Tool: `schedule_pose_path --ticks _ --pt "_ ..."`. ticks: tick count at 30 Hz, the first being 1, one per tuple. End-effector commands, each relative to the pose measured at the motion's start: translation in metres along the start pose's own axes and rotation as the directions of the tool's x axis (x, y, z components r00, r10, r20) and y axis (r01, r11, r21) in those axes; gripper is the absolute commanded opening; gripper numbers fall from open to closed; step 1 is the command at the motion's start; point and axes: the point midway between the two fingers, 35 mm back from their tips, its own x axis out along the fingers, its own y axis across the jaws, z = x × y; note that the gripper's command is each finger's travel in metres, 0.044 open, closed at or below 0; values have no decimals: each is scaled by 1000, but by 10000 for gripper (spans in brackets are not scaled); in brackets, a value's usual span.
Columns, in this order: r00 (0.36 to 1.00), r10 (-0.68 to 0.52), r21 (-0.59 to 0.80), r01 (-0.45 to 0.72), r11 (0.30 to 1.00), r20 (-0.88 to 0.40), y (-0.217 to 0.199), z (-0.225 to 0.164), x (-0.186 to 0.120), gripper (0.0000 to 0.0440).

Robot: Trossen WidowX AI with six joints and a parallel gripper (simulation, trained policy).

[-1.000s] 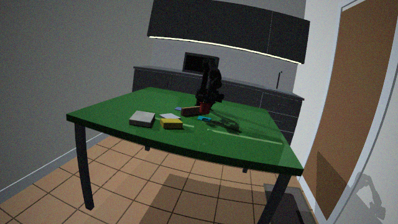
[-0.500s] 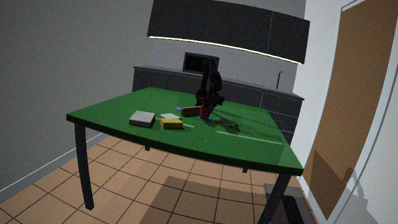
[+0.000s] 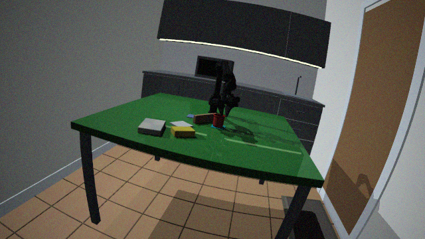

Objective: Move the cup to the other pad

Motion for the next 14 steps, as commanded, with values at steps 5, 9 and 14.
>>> schedule_pose_path --ticks 5,9,14 --pt "999 -12 9 12 1000 51 -1 3 -21 230" --pt "996 -30 10 30 1000 84 -4 7 -35 277" --pt "992 -51 22 48 999 115 -10 10 -51 389"
